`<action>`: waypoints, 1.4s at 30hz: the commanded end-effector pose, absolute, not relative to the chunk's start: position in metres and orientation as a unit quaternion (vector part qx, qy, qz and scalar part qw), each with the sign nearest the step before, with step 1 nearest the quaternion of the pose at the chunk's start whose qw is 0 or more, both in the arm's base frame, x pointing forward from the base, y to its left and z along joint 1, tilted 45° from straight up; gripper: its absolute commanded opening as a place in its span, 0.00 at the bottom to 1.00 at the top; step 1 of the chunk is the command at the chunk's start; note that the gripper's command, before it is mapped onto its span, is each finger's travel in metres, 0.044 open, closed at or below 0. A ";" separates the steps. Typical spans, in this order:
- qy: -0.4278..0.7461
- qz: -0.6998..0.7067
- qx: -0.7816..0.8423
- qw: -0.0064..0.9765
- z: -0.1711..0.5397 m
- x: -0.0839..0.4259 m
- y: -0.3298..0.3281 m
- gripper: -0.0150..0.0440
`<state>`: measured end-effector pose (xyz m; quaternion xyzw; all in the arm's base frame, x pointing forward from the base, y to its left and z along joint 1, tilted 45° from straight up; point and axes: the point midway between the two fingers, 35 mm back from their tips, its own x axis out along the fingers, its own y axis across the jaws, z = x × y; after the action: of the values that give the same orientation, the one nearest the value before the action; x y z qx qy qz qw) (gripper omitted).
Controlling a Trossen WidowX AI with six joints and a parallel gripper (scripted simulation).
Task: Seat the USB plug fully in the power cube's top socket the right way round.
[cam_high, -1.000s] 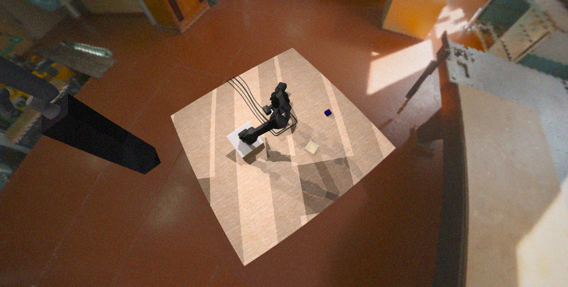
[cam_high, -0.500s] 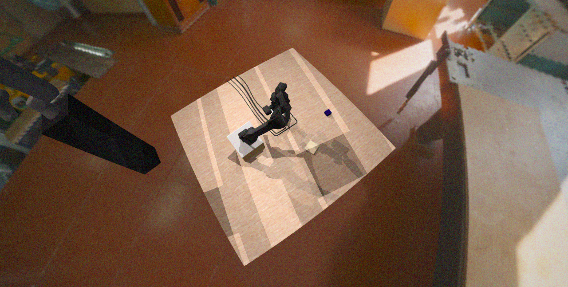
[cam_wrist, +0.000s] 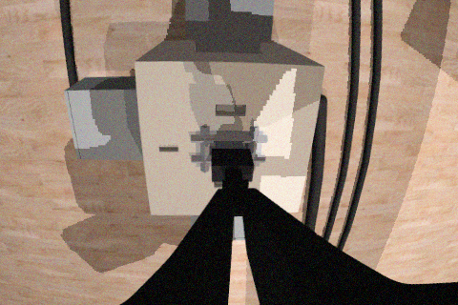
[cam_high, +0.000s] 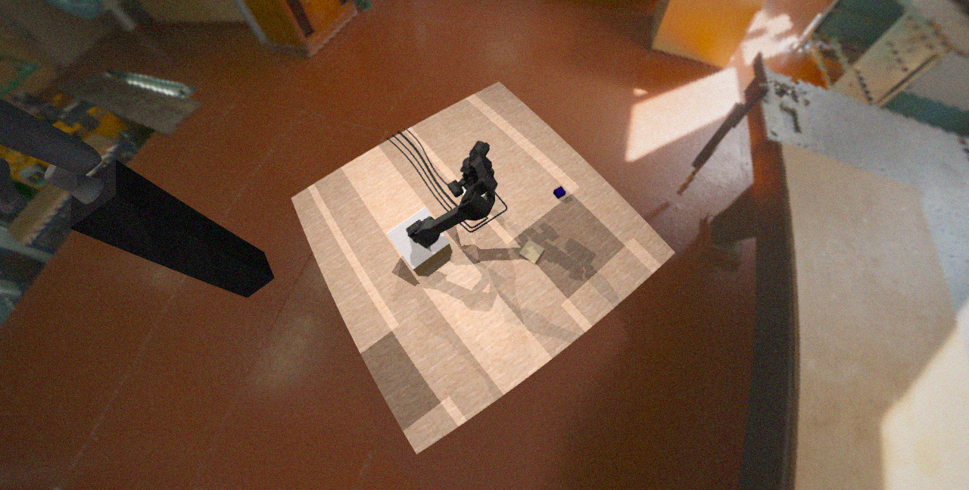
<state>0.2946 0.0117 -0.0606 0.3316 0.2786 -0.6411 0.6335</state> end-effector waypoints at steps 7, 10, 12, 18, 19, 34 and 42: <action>0.279 -0.641 0.330 0.635 -0.061 0.295 0.010 0.25; 0.279 -0.641 0.330 0.635 -0.062 0.295 0.010 0.25; 0.279 -0.641 0.330 0.635 -0.062 0.295 0.010 0.25; 0.279 -0.641 0.330 0.635 -0.062 0.295 0.009 0.25; 0.279 -0.641 0.330 0.635 -0.063 0.295 0.009 0.25; 0.279 -0.641 0.330 0.635 -0.064 0.295 0.008 0.25; 0.279 -0.641 0.330 0.635 -0.064 0.295 0.007 0.25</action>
<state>0.2944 0.0101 -0.0638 0.3307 0.2803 -0.6394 0.6350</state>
